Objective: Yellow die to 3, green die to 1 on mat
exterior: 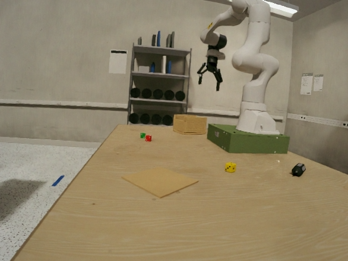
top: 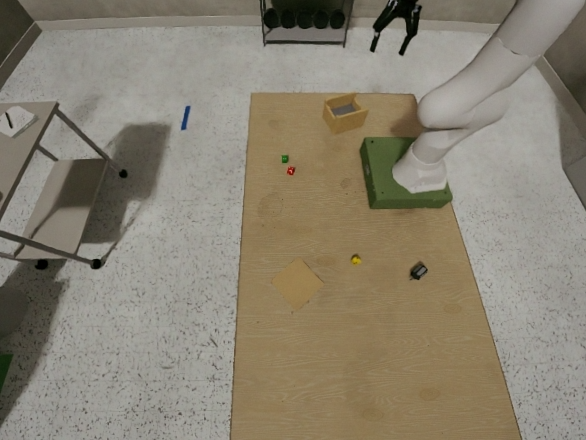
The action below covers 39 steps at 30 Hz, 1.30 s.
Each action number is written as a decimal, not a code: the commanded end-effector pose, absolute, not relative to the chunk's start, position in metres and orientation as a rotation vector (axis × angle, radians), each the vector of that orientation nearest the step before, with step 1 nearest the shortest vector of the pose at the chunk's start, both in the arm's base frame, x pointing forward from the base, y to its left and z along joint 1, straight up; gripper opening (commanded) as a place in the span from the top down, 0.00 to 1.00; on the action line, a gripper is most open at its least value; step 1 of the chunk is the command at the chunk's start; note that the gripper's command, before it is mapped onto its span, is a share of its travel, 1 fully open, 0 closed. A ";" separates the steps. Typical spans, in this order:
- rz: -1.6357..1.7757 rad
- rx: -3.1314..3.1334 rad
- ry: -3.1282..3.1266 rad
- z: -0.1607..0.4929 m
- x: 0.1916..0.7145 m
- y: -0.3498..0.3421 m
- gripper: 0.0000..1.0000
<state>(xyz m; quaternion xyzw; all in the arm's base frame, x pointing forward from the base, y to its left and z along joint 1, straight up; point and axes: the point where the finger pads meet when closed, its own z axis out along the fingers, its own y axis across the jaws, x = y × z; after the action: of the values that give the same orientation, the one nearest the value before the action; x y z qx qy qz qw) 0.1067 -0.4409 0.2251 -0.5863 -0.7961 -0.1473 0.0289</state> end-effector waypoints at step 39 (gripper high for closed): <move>-0.095 -0.763 -2.939 0.121 0.376 -0.318 0.00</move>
<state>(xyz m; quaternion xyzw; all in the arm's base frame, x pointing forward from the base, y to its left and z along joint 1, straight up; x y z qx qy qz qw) 0.3486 -0.3151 0.1311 -0.2714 -0.9580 -0.0587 0.0713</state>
